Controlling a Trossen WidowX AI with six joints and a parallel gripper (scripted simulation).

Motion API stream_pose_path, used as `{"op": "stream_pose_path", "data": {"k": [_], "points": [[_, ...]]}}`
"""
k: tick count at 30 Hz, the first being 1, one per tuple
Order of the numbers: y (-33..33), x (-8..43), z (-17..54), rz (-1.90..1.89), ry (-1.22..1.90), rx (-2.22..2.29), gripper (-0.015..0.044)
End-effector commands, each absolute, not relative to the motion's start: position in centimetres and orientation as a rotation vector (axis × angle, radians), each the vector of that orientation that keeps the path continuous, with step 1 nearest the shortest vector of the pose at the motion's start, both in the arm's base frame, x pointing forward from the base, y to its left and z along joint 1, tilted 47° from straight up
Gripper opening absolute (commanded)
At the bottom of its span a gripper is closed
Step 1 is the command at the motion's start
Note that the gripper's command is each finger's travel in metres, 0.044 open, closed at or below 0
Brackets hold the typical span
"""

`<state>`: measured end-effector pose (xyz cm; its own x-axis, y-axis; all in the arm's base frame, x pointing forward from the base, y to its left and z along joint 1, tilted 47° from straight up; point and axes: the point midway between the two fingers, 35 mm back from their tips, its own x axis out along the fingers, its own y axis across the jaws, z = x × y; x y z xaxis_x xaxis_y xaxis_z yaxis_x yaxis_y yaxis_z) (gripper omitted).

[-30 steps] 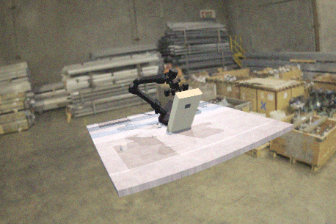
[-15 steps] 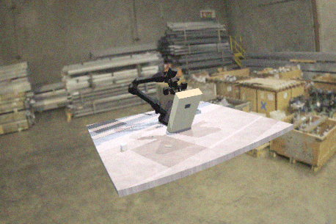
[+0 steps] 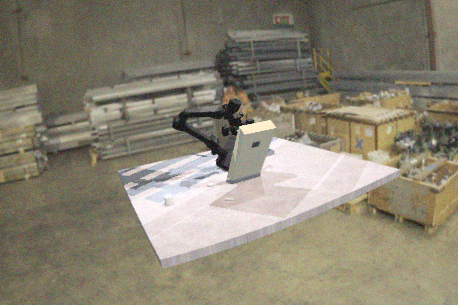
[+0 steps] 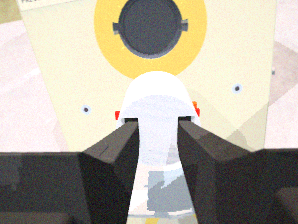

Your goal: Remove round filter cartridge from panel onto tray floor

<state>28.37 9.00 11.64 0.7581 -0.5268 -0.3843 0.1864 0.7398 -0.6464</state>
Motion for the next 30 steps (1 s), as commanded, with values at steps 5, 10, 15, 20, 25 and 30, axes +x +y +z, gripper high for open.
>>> {"op": "stream_pose_path", "data": {"k": [5,10,15,20,25,30], "points": [[7.4,26.9,10.3,-0.419,0.582,-0.619,0.0],[7.8,27.3,10.5,-0.417,0.59,-0.625,0.0105],[7.8,27.3,10.5,-0.417,0.59,-0.625,0.0111],[7.8,27.2,10.4,-0.418,0.589,-0.624,0.0111],[8.4,27.8,11.2,-0.419,0.583,-0.62,0.0111],[11.4,30.7,14.5,-0.419,0.582,-0.619,0.0111]]}}
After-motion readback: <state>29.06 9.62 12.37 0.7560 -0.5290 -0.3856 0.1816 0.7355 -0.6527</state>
